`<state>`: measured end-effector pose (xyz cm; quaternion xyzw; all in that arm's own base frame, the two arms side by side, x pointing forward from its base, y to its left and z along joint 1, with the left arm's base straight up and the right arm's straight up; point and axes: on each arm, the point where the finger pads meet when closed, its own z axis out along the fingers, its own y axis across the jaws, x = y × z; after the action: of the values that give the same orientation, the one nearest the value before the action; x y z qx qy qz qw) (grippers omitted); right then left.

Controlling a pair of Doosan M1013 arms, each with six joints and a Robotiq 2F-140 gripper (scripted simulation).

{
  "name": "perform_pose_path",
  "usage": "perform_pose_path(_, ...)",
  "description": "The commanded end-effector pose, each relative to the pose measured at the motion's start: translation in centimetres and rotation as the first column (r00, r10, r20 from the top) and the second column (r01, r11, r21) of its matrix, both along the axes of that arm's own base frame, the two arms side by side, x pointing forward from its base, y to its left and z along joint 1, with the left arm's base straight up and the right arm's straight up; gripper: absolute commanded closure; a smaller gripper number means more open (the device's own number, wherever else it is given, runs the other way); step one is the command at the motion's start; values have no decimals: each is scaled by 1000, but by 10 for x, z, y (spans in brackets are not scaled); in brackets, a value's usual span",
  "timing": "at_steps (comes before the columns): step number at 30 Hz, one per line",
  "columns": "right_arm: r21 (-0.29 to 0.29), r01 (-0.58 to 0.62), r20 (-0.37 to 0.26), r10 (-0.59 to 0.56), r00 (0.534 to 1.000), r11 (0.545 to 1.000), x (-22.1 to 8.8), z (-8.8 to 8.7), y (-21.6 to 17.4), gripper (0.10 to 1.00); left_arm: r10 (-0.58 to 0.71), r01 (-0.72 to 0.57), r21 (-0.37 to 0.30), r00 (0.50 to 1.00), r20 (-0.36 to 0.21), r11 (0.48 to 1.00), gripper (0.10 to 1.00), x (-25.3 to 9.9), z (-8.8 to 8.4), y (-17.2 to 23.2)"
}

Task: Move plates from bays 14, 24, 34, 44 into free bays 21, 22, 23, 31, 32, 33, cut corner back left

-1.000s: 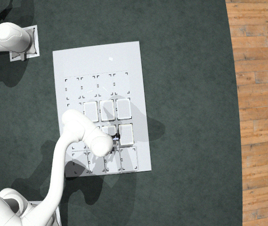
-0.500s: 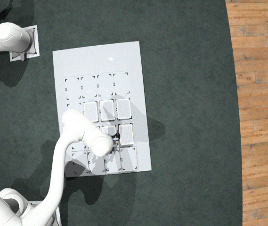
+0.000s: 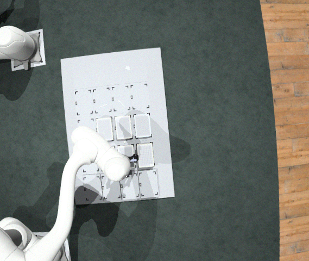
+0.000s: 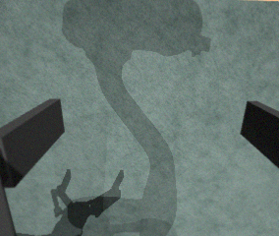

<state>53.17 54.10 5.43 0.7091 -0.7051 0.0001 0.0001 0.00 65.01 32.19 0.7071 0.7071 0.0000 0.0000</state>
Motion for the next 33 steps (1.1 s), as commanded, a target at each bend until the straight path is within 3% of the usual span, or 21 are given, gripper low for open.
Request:
perform_pose_path(1, 1, 0, 1, 0, 1000, 1000, 0, 1, 0, 999, 0, 0, 2, 1000, 0, 1000, 98, 0, 1, 0)
perform_pose_path(33, 1, 0, 1, 0, 1000, 1000, 0, -5, 0, 999, 0, 0, 2, 1000, 0, 1000, 98, 0, 1, 0)
